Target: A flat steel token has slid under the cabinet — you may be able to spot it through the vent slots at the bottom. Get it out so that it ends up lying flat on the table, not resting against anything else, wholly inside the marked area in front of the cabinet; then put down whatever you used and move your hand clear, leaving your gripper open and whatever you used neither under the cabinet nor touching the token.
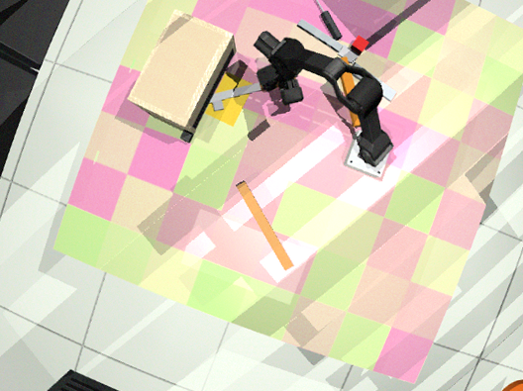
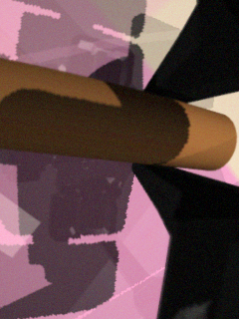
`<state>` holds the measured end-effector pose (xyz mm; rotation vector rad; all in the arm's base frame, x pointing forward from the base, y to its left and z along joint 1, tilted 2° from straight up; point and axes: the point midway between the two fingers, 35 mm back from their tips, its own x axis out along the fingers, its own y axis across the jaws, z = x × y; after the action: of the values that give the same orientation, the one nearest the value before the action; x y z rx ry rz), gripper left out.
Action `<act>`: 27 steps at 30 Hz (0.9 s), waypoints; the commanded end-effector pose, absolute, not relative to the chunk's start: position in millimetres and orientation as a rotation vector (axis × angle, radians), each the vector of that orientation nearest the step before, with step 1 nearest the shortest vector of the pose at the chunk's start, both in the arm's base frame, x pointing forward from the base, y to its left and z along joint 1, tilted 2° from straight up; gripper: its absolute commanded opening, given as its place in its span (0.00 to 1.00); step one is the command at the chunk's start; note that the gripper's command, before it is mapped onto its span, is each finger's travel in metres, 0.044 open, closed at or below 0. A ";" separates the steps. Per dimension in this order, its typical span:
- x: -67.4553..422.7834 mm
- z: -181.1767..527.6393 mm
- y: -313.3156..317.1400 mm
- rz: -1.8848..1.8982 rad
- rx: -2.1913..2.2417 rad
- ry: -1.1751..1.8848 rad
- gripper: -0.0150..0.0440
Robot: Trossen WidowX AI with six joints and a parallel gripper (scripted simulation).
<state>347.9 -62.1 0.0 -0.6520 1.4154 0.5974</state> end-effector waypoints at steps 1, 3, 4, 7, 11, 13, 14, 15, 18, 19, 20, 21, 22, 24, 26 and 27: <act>341.0 -1.5 -69.3 0.601 -0.645 1.415 0.25; 338.5 -1.8 -72.2 0.600 -0.645 1.416 0.25; 337.2 -1.9 -73.6 0.600 -0.645 1.416 0.25; 333.5 -2.2 -77.8 0.600 -0.646 1.416 0.25; 328.5 -2.6 -83.4 0.600 -0.646 1.417 0.25; 326.1 -2.8 -86.0 0.600 -0.646 1.417 0.25; 325.0 -2.9 -87.3 0.600 -0.646 1.417 0.25; 323.9 -3.0 -88.6 0.600 -0.646 1.418 0.25; 320.5 -3.3 -92.4 0.600 -0.647 1.418 0.25; 319.3 -3.4 -93.7 0.600 -0.647 1.418 0.25; 318.2 -3.5 -95.0 0.600 -0.647 1.418 0.25; 317.1 -3.6 -96.3 0.600 -0.647 1.418 0.25; 315.9 -3.6 -97.6 0.600 -0.647 1.419 0.25; 313.6 -3.8 -100.2 0.600 -0.647 1.419 0.25; 311.4 -4.0 -102.8 0.600 -0.647 1.419 0.25; 310.2 -4.1 -104.1 0.599 -0.647 1.419 0.25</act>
<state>316.0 -98.3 -2.8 -0.6506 1.4187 0.5985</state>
